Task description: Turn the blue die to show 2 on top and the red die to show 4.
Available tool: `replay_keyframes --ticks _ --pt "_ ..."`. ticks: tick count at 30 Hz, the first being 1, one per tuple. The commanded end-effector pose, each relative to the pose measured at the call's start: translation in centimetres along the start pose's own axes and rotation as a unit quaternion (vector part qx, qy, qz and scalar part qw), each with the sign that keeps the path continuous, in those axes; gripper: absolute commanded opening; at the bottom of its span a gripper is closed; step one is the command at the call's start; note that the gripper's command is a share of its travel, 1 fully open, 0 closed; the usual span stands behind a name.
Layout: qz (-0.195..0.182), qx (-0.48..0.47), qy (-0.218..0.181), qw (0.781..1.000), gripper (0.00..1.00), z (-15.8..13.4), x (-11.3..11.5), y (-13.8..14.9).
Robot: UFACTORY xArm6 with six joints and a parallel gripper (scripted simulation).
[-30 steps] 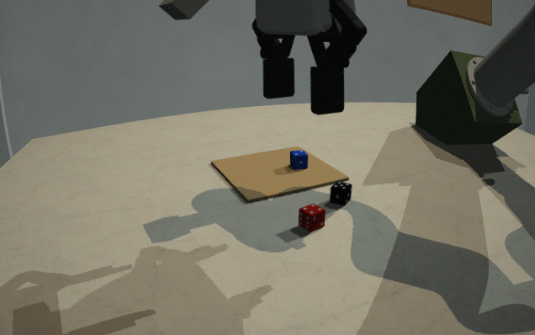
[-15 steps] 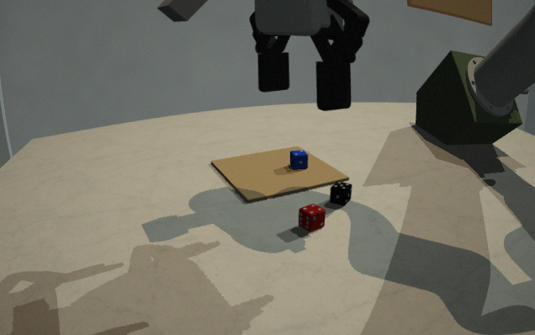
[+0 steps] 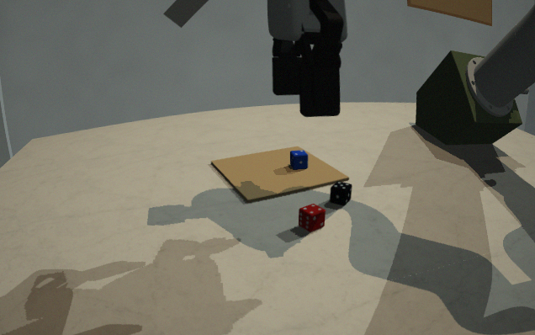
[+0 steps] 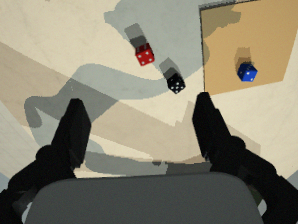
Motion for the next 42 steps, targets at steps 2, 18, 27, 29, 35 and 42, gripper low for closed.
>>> replay_keyframes --ticks 2,18,27,29,35,42 --pt "-0.003 -0.091 0.0 0.996 1.0 0.0 -0.2 0.0" --pt "-0.003 -0.299 0.001 0.954 1.0 -0.2 -0.8 0.1" --pt "-0.003 -0.406 0.001 0.914 1.0 -0.3 -1.2 0.1" --pt "-0.003 -0.431 0.001 0.902 1.0 -0.3 -1.2 0.1" --pt "-0.003 -0.492 0.001 0.871 1.0 -0.4 -1.4 0.2" --pt "-0.002 -0.576 0.001 0.817 1.0 -0.5 -1.7 0.2"
Point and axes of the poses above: the point where the finger pads meet when closed, its own x axis back along the fingers, its own y axis across the jaws, z = x × y, the point moved 5 cm from there along x, back along the fingers, and after that the axes turned 2 degrees about -x, right-handed, at the moved point
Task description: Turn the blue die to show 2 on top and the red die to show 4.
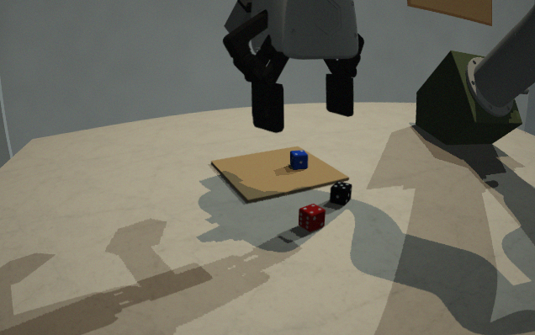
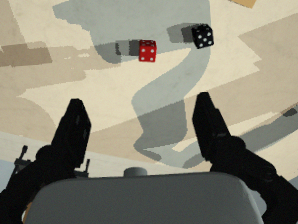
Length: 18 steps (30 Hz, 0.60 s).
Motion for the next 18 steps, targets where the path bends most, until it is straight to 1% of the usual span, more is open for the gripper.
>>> replay_keyframes --ticks 1,3,5,8,9,13,18 --pt "-0.003 -0.086 0.003 0.996 1.0 0.0 -0.14 -0.03" --pt "-0.003 -0.102 0.003 0.995 1.0 0.0 -0.19 -0.01" --pt "-0.002 -0.14 0.003 0.99 1.0 0.0 -0.3 0.03" --pt "-0.002 -0.144 0.003 0.99 1.0 0.0 -0.32 0.04" --pt "-0.002 -0.186 0.004 0.983 1.0 -0.01 -0.44 0.09" --pt "-0.002 -0.227 0.004 0.974 1.0 -0.01 -0.56 0.14" --pt "-0.002 -0.3 0.004 0.954 1.0 -0.01 -0.79 0.23"
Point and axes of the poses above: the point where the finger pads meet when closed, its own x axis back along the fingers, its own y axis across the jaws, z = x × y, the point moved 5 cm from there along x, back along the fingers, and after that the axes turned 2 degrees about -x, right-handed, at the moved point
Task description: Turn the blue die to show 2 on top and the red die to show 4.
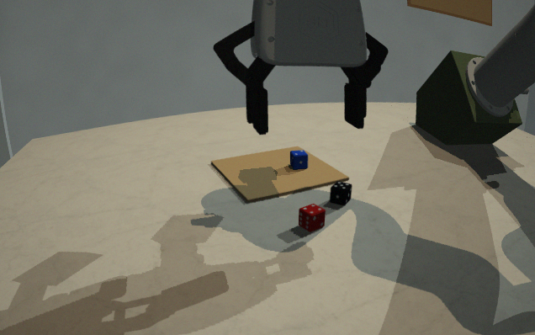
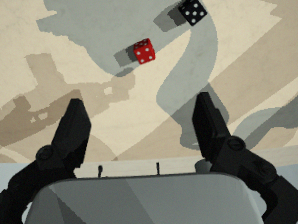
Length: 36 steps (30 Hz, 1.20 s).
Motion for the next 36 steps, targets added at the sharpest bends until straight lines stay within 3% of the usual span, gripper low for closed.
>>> replay_keyframes --ticks 1,8,24,26,36 --pt "-0.001 -0.079 0.004 0.997 1.0 0.0 -0.1 0.0" --pt "-0.001 -0.156 0.004 0.988 1.0 0.0 -0.3 0.1" --pt "0.0 -0.346 0.005 0.938 1.0 0.1 -0.9 0.3" --pt "0.001 -0.394 0.005 0.919 1.0 0.2 -1.1 0.4" --pt "0.001 -0.499 0.005 0.867 1.0 0.2 -1.4 0.5"
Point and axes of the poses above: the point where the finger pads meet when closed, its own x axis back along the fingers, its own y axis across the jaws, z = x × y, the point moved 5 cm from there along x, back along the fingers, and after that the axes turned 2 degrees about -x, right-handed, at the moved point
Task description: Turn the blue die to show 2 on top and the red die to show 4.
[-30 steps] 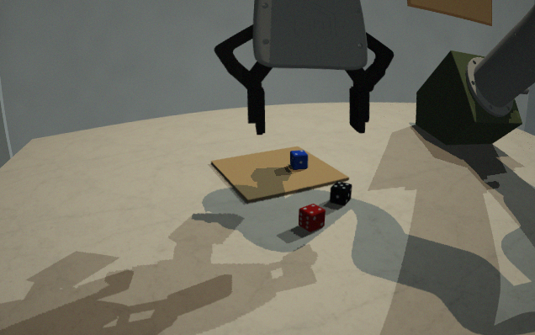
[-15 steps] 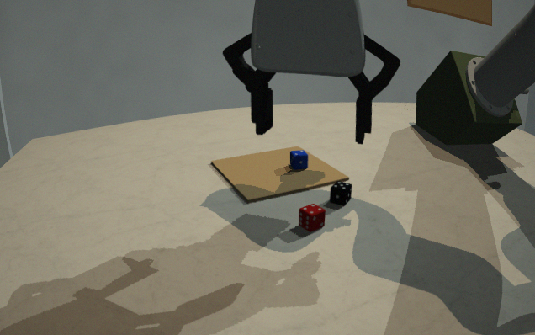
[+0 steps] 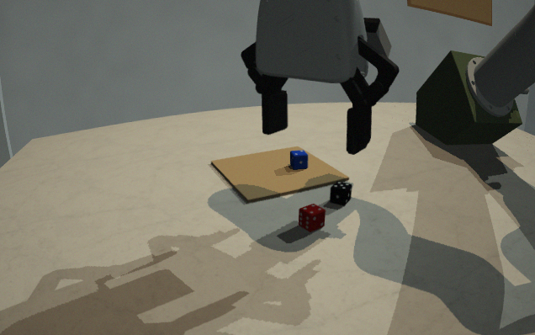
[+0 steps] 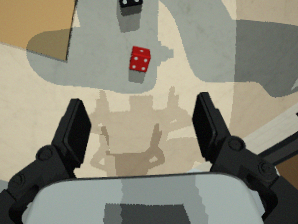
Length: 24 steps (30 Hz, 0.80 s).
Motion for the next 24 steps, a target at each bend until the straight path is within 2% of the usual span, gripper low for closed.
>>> replay_keyframes --ticks 1,11,12,24 --pt "0.003 -0.07 0.003 0.998 1.0 -0.03 -0.09 -0.01" --pt "0.003 -0.093 0.003 0.996 1.0 0.0 -0.16 0.0" --pt "0.003 -0.093 0.003 0.996 0.36 0.0 -0.16 0.0" --pt "0.003 -0.093 0.003 0.996 0.36 0.0 -0.16 0.0"
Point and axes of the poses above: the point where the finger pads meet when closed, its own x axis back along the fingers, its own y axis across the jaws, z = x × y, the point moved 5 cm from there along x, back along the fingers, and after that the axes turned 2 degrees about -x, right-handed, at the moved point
